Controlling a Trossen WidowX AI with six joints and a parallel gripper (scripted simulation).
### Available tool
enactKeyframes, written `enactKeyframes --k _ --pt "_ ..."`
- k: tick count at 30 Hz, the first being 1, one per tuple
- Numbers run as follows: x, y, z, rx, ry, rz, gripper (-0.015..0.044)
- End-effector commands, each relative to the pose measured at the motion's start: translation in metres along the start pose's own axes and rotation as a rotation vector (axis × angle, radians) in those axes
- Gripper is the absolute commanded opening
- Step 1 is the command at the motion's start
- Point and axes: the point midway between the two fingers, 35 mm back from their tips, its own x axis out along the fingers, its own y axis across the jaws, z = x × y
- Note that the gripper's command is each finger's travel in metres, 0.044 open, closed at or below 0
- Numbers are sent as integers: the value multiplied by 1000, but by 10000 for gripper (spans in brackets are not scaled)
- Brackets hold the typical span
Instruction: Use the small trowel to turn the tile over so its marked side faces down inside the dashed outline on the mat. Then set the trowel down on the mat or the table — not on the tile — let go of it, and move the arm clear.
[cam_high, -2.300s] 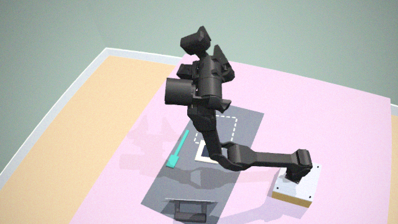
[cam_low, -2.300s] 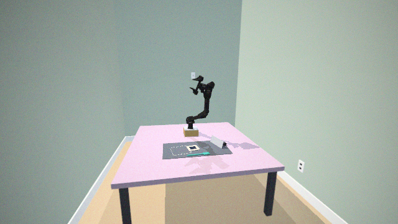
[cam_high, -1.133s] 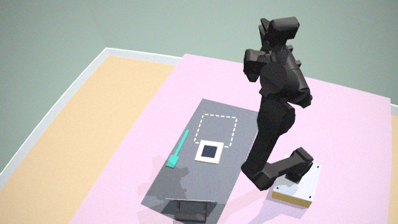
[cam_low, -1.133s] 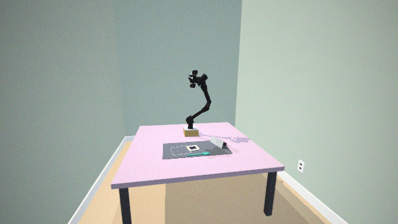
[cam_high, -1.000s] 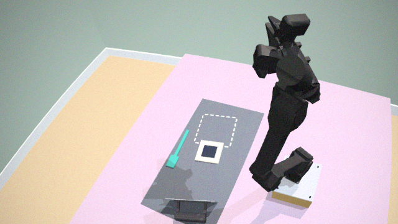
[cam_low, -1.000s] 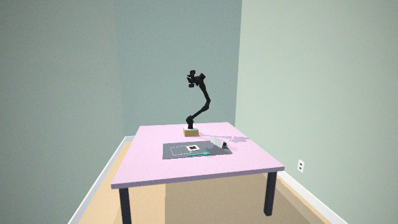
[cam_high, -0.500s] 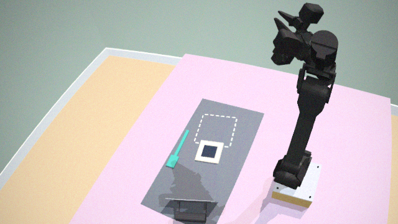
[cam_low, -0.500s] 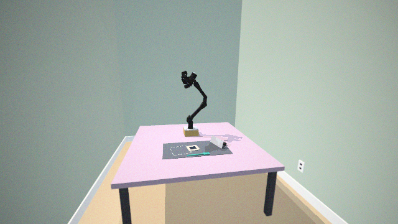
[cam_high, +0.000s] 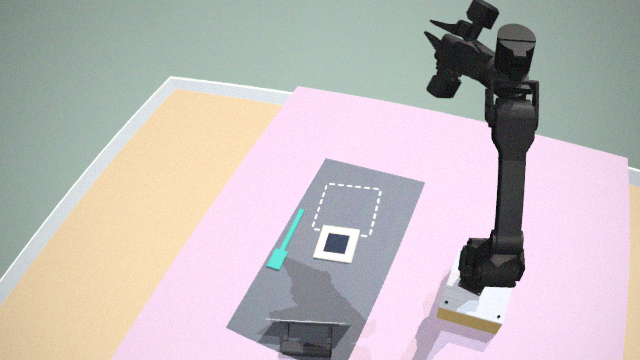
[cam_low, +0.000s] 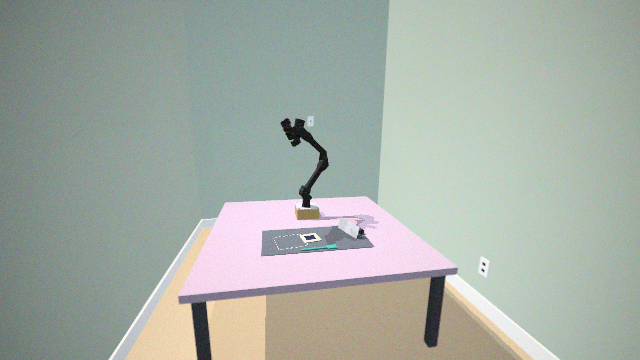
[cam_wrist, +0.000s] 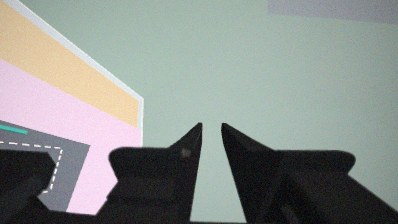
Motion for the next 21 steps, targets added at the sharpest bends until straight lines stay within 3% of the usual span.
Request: enactKeyframes --k 1,21 --pt "19 13 -13 40 -4 59 100" --pt "103 127 -23 166 -39 441 100"
